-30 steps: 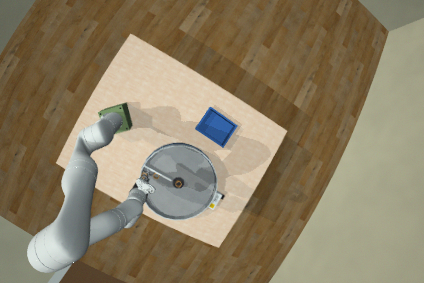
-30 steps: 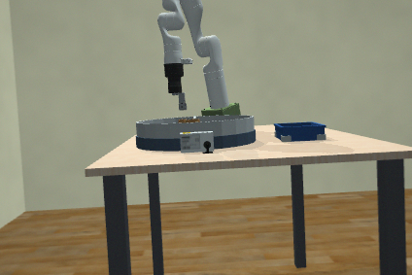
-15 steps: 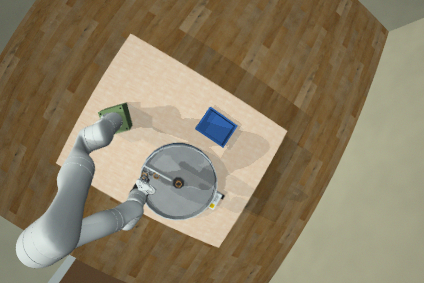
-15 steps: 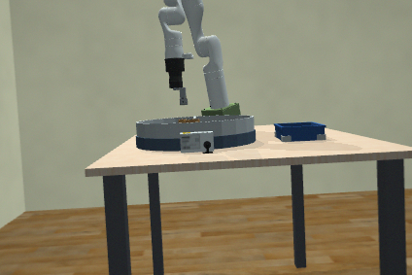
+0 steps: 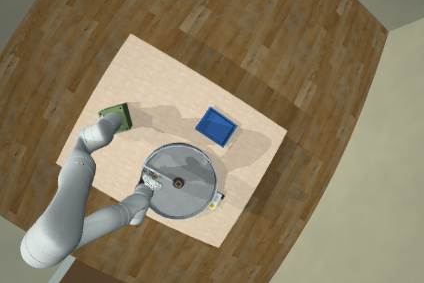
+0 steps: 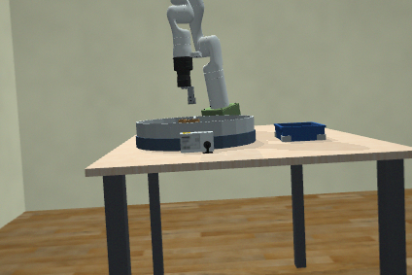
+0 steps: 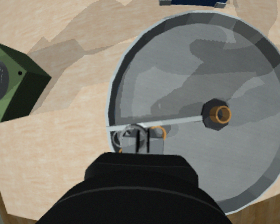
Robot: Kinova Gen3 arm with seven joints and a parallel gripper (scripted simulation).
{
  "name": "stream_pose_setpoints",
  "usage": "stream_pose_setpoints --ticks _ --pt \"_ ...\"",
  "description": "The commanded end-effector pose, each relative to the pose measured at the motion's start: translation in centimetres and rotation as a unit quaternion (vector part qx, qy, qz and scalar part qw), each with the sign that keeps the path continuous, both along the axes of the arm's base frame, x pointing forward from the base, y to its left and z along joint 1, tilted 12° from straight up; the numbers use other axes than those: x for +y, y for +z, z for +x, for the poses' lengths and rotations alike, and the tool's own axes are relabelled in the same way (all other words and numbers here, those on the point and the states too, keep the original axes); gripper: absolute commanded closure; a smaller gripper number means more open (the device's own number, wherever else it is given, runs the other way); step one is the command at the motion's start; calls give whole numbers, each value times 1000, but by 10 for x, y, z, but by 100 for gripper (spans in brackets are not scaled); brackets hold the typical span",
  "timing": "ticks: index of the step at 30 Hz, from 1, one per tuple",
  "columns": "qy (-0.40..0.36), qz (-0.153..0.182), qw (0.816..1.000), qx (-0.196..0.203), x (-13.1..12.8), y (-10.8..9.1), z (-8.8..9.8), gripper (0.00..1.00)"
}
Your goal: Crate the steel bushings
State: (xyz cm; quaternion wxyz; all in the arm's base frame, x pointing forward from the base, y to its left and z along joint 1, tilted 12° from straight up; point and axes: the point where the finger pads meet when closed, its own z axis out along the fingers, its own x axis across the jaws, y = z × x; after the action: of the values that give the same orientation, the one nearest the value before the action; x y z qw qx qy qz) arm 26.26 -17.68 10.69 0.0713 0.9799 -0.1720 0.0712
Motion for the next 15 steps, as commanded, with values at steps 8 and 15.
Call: stream_pose_setpoints --ticks 8,15 --pt "14 -3 1000 2 15 -1 10 100" --pt "13 -3 1000 1 64 -5 41 100"
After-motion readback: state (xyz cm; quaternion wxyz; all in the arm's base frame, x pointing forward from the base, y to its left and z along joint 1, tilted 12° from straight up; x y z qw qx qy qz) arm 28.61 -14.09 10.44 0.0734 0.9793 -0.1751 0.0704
